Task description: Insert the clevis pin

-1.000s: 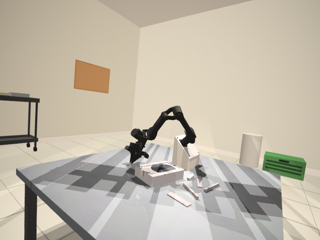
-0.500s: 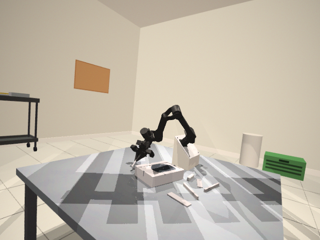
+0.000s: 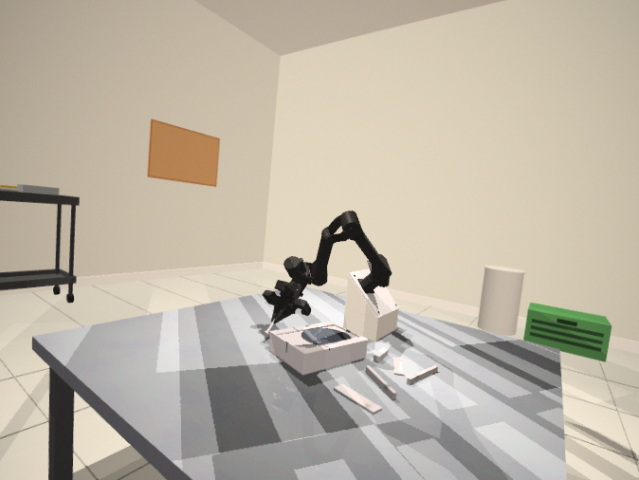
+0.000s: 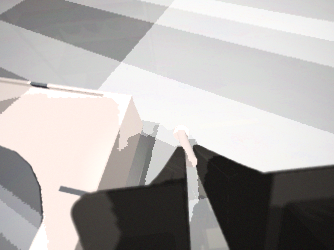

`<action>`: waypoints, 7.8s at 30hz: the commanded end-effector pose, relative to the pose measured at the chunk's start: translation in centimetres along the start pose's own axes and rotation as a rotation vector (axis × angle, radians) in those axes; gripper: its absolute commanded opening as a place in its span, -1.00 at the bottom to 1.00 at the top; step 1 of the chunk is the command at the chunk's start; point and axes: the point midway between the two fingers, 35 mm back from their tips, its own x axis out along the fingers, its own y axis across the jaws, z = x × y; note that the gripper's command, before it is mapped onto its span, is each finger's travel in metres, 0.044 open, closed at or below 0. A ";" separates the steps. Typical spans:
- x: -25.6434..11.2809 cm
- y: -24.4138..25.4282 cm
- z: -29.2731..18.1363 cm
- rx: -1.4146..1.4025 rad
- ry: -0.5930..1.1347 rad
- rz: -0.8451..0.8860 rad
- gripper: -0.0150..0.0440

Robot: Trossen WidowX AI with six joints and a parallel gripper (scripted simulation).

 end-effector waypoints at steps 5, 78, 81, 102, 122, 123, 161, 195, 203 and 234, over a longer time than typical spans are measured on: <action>0.8 0.0 -1.0 0.007 0.002 -0.002 -0.49; 2.7 0.2 0.1 -0.011 0.782 0.008 -0.08; 2.7 0.2 0.1 -0.011 0.782 0.008 -0.08; 3.4 0.3 -0.6 -0.011 0.782 0.009 -0.08; 5.2 0.3 -2.4 -0.010 0.782 0.010 -0.08; 5.2 0.3 -2.4 -0.010 0.782 0.010 -0.08; 2.1 0.2 0.9 -0.015 0.780 0.009 -0.49; 0.5 0.1 2.6 0.737 0.744 -0.297 -0.49; 0.6 0.1 2.7 0.999 0.709 -0.406 -0.49; 0.7 0.0 3.2 2.003 0.458 -0.824 -0.49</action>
